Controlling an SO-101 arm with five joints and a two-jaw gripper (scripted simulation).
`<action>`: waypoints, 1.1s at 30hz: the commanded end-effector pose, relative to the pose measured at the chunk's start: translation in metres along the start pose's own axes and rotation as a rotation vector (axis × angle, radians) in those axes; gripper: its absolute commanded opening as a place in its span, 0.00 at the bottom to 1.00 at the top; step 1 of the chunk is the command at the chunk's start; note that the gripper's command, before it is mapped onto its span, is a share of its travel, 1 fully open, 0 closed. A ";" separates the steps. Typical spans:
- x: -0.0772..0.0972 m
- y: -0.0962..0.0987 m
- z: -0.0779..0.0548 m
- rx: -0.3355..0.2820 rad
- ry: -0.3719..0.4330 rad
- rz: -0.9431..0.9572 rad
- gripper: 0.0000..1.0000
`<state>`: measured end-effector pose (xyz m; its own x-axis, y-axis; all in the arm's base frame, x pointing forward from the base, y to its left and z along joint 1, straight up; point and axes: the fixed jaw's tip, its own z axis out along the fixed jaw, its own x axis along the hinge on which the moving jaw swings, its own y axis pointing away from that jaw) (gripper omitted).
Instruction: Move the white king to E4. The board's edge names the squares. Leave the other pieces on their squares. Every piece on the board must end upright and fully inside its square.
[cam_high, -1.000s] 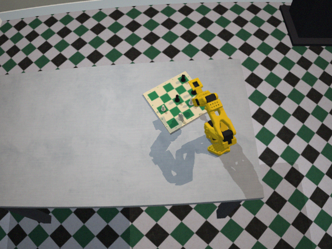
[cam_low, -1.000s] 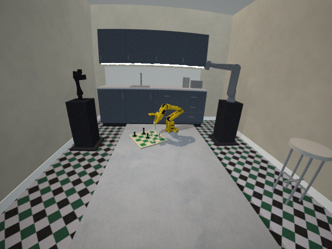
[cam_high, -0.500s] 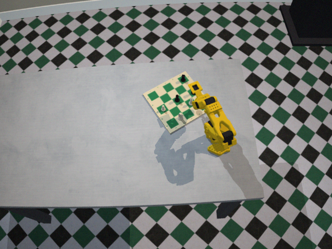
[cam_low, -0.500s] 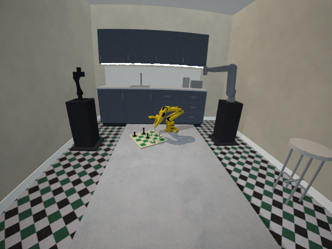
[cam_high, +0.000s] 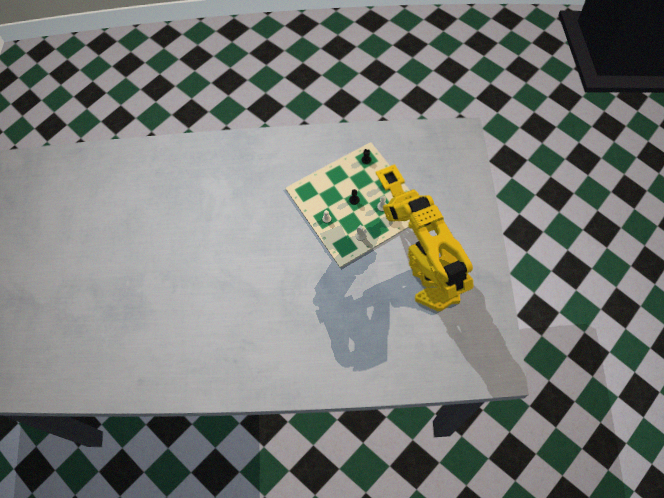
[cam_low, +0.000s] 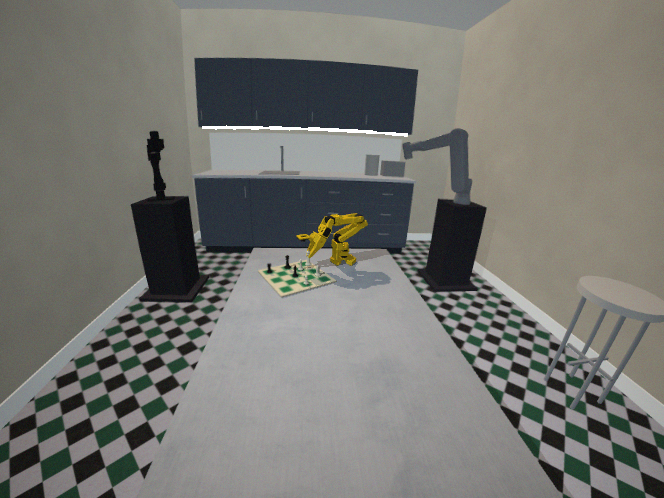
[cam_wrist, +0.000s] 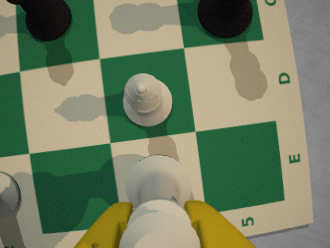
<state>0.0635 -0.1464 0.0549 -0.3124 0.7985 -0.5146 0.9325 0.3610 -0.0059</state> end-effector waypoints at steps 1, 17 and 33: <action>0.002 0.001 0.002 -0.005 0.000 -0.013 0.00; 0.004 0.001 0.004 -0.004 0.000 -0.013 0.00; 0.006 0.001 0.007 -0.004 0.000 -0.013 0.00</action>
<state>0.0634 -0.1463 0.0484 -0.3124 0.7984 -0.5148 0.9325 0.3610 -0.0059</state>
